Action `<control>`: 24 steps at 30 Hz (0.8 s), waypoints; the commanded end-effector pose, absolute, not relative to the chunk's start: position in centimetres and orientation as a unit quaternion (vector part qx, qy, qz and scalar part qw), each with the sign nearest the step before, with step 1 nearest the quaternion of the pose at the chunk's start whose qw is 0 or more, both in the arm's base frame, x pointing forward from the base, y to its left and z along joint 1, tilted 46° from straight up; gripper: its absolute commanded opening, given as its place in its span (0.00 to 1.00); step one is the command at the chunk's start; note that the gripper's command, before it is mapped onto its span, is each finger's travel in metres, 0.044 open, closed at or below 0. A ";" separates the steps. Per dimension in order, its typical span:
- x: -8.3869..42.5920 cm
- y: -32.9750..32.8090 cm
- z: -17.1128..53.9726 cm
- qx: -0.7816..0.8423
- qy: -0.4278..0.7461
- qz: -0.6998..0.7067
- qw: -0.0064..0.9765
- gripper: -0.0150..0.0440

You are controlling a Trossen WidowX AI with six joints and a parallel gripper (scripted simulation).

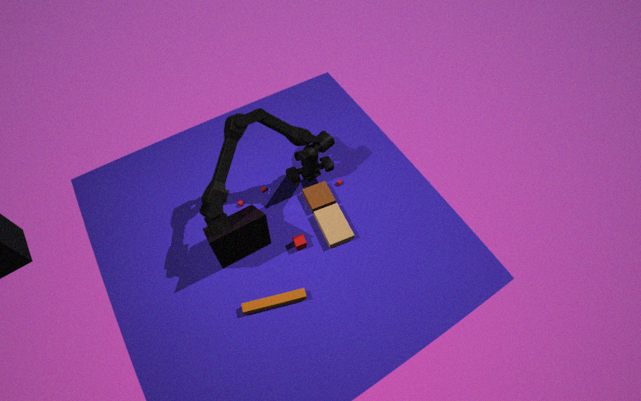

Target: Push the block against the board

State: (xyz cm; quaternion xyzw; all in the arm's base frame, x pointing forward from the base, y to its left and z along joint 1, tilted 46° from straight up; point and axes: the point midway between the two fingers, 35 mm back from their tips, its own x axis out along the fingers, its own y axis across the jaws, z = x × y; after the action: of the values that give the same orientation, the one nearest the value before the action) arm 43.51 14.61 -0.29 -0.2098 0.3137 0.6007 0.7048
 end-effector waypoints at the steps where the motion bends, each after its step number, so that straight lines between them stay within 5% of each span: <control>1: 44.0 15.0 0.5 -0.213 0.311 0.598 0.707 0.25; 24: 43.3 11.5 4.8 -0.214 0.311 0.598 0.707 0.25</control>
State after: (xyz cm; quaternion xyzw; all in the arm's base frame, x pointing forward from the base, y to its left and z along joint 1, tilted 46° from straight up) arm 43.49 11.41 4.76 -0.2124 0.3143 0.5931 0.7102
